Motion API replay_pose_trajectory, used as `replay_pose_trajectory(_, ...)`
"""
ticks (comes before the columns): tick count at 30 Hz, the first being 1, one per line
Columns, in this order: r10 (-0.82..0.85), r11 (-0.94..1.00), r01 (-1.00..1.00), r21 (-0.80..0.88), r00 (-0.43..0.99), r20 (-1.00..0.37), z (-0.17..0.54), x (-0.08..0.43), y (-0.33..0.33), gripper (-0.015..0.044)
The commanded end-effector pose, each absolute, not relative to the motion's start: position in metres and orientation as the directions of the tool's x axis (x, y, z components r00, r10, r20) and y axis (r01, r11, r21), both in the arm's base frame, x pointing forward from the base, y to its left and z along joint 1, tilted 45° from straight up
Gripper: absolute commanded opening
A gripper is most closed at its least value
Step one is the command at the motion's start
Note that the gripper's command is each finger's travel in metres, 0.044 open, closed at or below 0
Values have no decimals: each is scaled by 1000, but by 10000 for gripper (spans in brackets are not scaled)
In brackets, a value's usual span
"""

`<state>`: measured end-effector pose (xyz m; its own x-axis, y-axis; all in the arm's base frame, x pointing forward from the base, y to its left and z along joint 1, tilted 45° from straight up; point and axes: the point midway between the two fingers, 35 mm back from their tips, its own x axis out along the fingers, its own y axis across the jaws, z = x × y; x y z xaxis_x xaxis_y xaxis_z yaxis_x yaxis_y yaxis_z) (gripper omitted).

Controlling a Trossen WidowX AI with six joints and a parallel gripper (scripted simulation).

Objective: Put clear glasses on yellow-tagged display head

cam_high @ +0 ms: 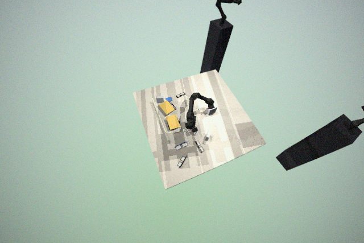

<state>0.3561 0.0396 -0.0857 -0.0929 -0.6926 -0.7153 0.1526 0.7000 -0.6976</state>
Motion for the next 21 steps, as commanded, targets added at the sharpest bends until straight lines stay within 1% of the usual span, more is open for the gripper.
replay_pose_trajectory(1,-694,699,155,-698,-89,-715,-85,355,40,0)
replay_pose_trajectory(21,-694,699,155,-698,-89,-715,-83,349,44,0)
